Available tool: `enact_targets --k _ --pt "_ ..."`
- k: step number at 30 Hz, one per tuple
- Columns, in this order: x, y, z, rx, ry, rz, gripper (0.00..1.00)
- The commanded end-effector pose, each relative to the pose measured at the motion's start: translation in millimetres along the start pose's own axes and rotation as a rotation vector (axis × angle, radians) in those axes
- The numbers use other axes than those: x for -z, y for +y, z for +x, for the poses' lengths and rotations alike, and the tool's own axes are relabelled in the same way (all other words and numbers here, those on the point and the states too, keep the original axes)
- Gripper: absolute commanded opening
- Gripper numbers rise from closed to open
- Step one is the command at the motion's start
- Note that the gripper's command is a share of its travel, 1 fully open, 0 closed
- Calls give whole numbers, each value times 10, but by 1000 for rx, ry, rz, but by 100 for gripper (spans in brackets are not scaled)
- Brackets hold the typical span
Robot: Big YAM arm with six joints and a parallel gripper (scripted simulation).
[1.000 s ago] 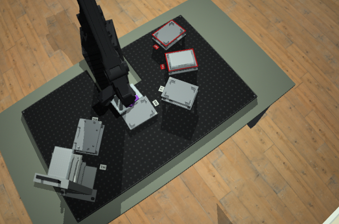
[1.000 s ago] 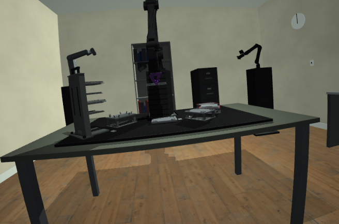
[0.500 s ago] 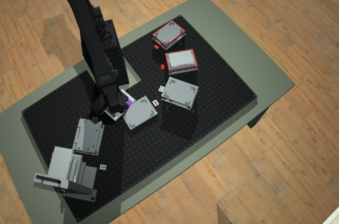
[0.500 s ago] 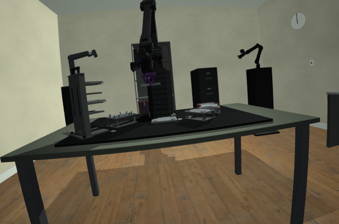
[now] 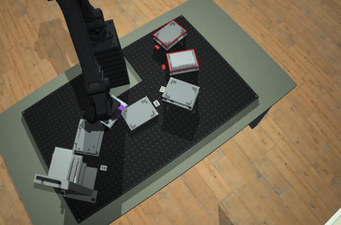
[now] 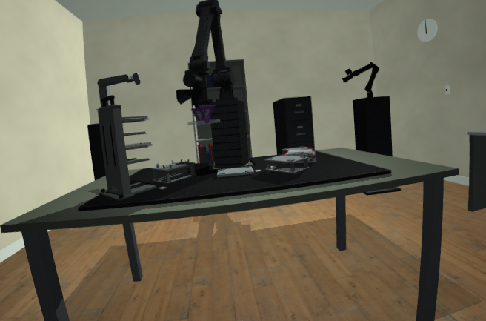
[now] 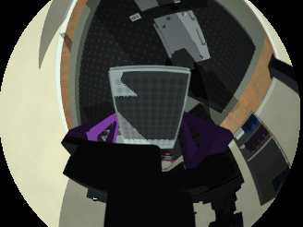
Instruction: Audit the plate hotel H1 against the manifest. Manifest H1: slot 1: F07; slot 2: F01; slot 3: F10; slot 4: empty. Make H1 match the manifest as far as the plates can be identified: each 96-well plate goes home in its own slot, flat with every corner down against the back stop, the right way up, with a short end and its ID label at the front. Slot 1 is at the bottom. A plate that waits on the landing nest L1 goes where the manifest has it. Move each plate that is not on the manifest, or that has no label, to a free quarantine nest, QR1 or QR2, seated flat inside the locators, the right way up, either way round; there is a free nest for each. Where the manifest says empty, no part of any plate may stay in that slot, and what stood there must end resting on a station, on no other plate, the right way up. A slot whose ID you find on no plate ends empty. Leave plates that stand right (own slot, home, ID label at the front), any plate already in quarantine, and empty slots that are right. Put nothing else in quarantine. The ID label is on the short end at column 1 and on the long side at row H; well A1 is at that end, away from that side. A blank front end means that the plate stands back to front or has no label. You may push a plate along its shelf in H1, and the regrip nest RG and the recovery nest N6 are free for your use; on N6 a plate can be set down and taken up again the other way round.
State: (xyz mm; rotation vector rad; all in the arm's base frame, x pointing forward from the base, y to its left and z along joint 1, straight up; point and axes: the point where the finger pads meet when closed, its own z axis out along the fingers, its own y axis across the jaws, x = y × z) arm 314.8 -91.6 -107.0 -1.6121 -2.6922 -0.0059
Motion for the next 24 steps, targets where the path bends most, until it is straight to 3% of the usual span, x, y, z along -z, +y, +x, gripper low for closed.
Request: enact_targets --k 1,10,15,24 --pt "63 57 -228 79 -19 -16 86" --pt "45 -111 -489 229 -17 -11 86" --pt "111 -153 -593 229 -32 -19 86" --pt "69 -314 -862 229 -24 -12 86"
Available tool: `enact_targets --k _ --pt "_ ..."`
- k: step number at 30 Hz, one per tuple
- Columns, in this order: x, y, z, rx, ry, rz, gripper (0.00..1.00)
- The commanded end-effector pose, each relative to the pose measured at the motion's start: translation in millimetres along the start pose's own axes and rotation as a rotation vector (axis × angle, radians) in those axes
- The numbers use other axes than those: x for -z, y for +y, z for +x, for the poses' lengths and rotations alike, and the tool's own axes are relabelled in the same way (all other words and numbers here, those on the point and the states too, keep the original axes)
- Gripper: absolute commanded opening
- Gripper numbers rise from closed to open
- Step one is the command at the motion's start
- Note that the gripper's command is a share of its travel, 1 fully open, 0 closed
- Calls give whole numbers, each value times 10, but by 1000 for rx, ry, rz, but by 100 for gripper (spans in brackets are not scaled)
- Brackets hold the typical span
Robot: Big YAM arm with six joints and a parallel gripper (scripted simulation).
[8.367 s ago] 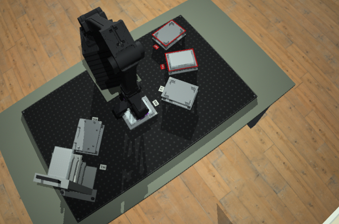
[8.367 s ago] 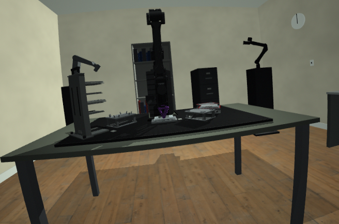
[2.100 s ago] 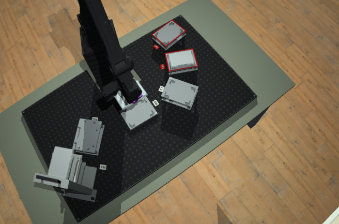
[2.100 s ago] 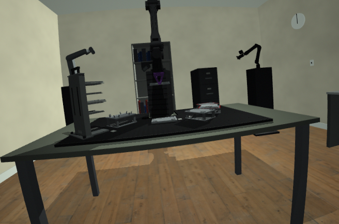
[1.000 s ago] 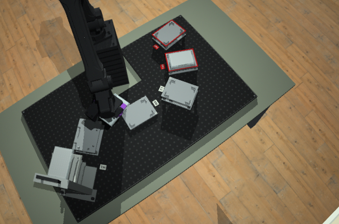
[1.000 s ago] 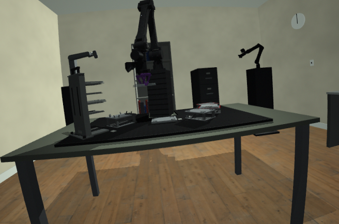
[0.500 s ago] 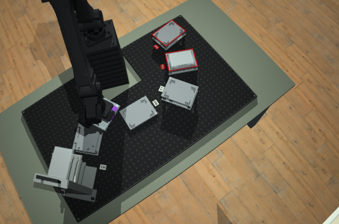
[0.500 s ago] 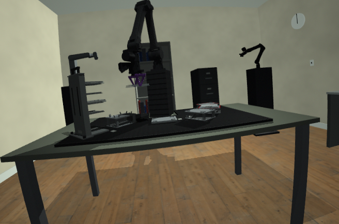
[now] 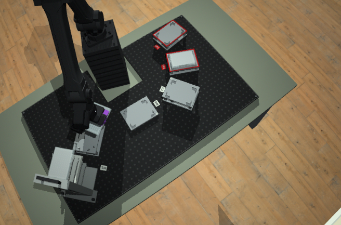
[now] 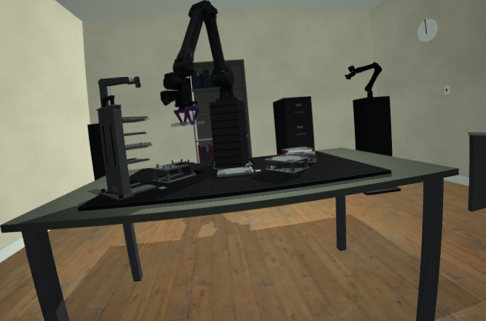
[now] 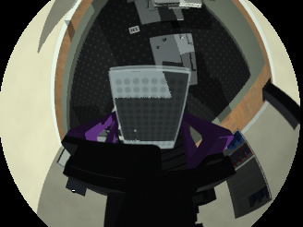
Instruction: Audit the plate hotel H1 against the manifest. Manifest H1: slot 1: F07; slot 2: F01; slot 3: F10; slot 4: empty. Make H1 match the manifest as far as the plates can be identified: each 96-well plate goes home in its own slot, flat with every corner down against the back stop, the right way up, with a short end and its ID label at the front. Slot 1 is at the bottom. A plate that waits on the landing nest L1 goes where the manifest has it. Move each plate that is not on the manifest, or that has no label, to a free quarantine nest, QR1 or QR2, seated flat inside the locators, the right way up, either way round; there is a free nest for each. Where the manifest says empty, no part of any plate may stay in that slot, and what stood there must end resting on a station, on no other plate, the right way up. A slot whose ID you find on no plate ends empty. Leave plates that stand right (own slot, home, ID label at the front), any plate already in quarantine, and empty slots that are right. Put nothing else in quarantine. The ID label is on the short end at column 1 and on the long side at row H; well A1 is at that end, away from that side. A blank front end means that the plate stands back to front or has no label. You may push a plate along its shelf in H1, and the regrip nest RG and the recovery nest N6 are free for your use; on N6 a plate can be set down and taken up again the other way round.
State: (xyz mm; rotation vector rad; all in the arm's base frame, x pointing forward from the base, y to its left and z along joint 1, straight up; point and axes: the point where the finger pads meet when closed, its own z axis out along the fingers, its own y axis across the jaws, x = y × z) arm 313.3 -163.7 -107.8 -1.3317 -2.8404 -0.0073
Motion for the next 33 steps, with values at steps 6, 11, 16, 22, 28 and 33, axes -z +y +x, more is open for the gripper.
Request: enact_targets --k 6,11,16,22,28,33 --pt "55 -157 -321 143 -22 -6 86" --pt "56 -273 -399 237 -23 -5 86" --pt "94 -411 -519 243 -34 -5 86" --pt "59 -591 -613 243 -24 -3 86" --pt "61 -706 -691 243 -25 -2 86" --pt "36 -794 -814 243 -49 -2 86"
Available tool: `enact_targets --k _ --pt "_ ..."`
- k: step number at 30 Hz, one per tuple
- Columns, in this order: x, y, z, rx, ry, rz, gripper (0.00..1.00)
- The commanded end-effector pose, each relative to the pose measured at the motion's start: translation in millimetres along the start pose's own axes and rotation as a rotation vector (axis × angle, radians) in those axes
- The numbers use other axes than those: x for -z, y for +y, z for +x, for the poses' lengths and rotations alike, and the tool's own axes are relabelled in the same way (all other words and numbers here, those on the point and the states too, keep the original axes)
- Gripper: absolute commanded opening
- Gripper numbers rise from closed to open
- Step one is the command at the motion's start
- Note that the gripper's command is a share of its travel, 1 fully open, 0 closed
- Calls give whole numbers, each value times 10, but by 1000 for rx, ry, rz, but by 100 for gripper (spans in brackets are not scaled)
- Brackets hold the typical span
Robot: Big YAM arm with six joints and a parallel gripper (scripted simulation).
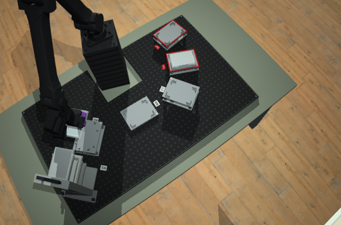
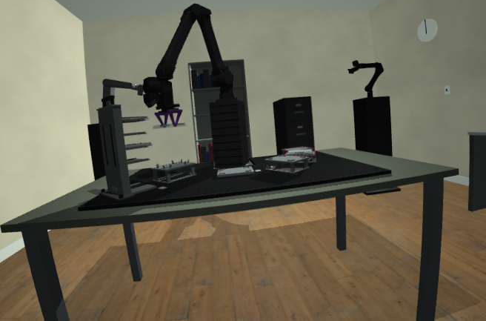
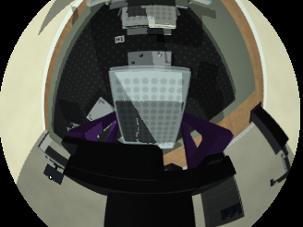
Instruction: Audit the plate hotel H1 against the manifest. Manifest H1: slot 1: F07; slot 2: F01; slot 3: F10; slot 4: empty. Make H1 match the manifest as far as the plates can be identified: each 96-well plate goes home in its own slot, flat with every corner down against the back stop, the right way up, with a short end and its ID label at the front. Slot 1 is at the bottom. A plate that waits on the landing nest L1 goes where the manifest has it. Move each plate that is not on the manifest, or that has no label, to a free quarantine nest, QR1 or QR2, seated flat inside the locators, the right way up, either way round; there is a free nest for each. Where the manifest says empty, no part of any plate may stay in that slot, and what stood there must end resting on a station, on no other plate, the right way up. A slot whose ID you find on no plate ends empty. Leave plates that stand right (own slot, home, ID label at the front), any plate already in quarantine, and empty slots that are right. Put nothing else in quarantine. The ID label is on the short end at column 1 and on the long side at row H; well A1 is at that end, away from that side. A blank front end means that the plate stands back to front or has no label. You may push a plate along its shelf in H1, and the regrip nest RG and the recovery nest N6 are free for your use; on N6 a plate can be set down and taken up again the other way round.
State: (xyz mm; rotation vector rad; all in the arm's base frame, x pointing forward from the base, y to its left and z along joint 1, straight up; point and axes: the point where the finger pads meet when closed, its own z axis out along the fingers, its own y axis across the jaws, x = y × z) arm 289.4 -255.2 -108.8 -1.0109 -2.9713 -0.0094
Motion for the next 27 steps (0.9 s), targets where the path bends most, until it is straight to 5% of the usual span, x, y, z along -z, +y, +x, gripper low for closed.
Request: enact_targets --k 1,6,27 --pt "13 -83 -252 22 -48 4 86" --pt "-170 7 -121 41 -24 2 86" --pt "-607 -19 -230 36 -40 3 86"
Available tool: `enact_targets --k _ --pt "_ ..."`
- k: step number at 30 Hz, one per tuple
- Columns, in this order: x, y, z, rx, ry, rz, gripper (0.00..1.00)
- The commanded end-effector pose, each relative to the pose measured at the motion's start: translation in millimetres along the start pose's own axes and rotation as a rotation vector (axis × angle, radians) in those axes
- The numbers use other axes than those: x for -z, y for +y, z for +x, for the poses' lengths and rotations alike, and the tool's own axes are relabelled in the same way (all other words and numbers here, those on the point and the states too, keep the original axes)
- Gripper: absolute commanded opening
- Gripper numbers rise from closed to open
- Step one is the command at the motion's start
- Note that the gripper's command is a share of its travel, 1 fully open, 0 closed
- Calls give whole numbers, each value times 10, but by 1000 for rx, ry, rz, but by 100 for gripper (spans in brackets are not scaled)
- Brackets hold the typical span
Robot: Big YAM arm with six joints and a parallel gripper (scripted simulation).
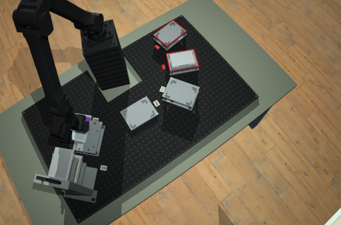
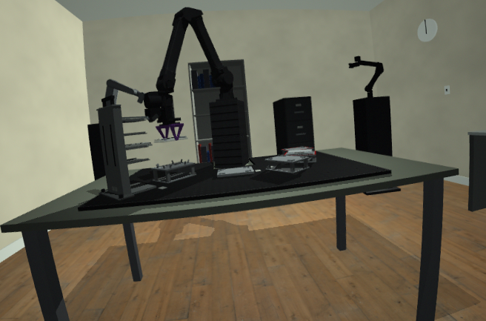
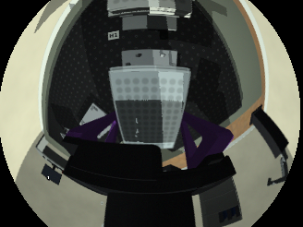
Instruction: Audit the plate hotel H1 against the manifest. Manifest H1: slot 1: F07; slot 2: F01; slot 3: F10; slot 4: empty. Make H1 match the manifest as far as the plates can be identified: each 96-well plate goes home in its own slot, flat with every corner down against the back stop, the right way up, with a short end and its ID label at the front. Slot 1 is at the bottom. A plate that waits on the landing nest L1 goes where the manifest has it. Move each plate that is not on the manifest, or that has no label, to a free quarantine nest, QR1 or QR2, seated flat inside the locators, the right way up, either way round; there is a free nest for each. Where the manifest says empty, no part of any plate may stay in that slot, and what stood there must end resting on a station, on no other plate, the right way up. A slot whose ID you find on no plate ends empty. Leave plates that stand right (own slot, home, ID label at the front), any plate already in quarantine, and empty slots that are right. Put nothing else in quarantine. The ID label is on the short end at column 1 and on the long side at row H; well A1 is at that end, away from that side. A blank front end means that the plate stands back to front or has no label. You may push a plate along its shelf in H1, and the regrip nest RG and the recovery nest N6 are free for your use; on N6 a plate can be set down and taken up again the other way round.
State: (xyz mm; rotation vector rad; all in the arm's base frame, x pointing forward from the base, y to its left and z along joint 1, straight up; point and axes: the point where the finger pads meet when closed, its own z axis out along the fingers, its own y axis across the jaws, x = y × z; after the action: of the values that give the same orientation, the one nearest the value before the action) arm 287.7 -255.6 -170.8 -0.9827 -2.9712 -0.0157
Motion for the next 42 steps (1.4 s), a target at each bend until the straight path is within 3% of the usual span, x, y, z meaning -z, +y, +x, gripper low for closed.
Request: enact_targets --k 1,13,15,16,17,19,21,42 --pt "-12 -5 -238 19 -49 5 86" --pt "-346 10 -218 22 -45 4 86" --pt "-346 10 -218 22 -45 4 86" --pt "-280 6 -296 23 -68 6 86" --pt "-401 12 -219 23 -44 4 86" --pt "-440 15 -219 23 -44 4 86" --pt "-379 -9 -174 5 -39 3 86" --pt "-380 -5 -165 5 -39 3 86"
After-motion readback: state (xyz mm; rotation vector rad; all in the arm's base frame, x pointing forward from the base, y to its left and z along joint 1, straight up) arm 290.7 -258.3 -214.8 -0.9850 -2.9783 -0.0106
